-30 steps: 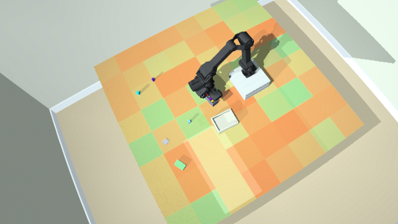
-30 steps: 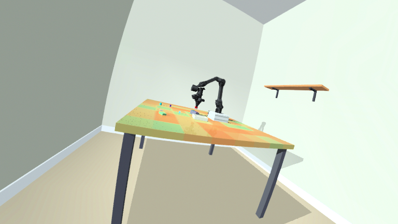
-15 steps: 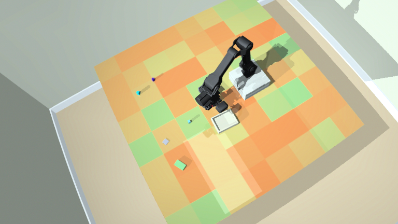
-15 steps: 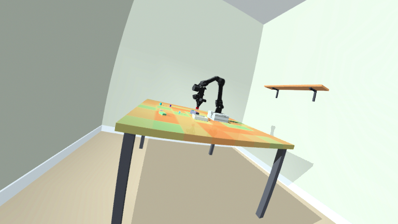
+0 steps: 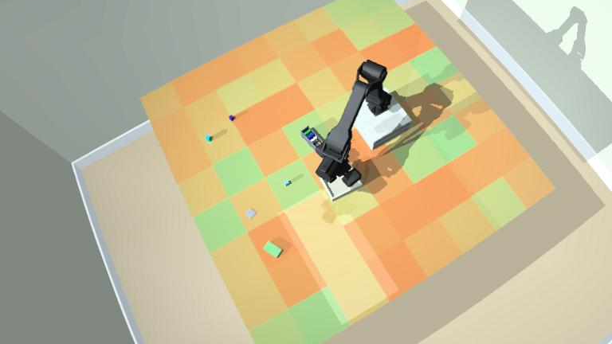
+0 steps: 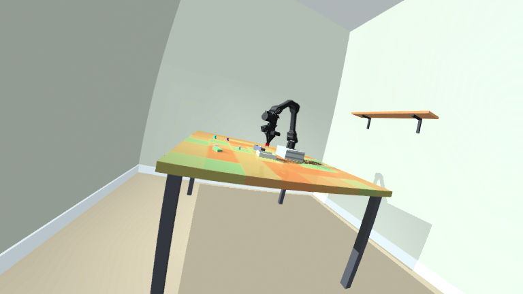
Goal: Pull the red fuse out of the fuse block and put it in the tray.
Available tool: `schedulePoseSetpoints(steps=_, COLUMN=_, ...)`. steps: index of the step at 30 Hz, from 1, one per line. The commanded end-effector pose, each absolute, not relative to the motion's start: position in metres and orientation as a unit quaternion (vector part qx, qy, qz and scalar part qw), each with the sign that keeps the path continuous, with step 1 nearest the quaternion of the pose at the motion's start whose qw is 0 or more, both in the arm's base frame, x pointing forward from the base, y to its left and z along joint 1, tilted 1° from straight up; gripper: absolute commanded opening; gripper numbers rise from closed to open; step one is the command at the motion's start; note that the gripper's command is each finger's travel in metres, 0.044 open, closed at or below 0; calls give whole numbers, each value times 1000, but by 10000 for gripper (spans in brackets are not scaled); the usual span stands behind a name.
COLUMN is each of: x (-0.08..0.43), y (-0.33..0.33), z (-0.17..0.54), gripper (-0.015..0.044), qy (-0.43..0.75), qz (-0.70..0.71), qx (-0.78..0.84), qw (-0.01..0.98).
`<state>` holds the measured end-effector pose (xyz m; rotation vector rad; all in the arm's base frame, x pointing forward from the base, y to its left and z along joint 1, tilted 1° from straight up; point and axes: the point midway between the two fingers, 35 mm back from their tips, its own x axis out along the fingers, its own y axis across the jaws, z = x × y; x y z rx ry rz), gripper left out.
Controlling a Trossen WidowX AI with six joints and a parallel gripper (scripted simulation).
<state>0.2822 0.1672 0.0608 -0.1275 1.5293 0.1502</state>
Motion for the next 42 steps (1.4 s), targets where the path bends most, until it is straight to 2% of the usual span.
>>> schedulePoseSetpoints(steps=1, x=278, y=182, z=60, gripper=0, qy=691, qz=65, qx=-57, qw=717)
schedulePoseSetpoints(steps=32, x=279, y=183, z=20, gripper=0, qy=692, qz=65, qx=-57, qw=717)
schedulePoseSetpoints(steps=42, x=279, y=184, z=24, gripper=263, qy=691, qz=68, qx=-57, qw=717)
